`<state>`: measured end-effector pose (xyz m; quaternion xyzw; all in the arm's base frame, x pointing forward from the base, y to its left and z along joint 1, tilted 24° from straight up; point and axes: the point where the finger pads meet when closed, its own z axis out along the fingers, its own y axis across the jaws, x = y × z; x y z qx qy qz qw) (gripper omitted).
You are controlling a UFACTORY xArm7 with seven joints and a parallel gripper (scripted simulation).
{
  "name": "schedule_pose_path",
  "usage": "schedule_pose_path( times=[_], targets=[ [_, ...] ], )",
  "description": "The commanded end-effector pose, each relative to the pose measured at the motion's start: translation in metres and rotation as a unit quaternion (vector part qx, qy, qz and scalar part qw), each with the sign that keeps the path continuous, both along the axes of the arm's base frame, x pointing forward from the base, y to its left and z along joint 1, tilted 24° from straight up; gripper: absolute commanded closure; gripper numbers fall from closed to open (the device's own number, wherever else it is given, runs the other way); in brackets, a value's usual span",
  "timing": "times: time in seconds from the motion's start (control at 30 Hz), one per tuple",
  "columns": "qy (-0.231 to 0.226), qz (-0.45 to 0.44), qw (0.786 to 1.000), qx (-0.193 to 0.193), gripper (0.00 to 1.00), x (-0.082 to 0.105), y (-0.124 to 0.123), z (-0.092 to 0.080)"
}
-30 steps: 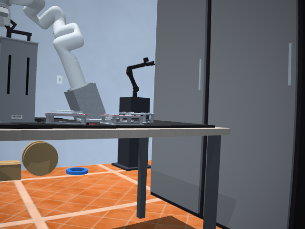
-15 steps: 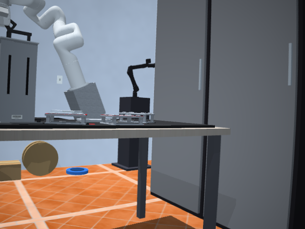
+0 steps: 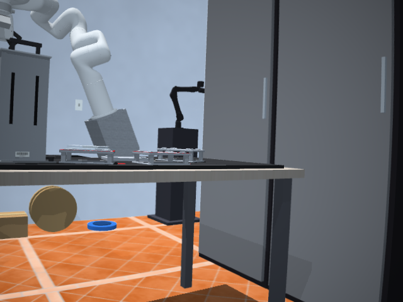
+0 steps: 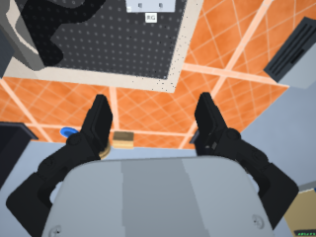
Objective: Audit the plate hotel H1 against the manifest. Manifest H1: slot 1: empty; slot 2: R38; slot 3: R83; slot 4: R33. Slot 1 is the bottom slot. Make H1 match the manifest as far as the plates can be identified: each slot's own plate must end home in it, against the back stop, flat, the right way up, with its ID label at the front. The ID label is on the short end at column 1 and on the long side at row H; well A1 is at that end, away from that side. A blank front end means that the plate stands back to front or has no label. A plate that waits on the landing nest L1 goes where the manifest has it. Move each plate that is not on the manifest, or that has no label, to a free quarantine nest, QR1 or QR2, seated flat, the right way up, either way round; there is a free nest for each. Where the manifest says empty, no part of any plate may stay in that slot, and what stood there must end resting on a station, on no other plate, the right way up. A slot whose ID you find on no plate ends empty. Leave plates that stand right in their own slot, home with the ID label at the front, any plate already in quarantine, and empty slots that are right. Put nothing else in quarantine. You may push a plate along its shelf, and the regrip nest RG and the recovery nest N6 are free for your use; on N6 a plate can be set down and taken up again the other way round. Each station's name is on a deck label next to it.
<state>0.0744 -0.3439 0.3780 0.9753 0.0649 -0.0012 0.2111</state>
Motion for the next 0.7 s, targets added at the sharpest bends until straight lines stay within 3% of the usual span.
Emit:
schedule_pose_path(
  times=[0.0, 0.67],
  targets=[
    [-0.001, 0.000, 1.000, -0.002, 0.00, 0.001, -0.003, -0.004],
    [-0.001, 0.000, 1.000, -0.002, 0.00, 0.001, -0.016, -0.032]
  ],
)
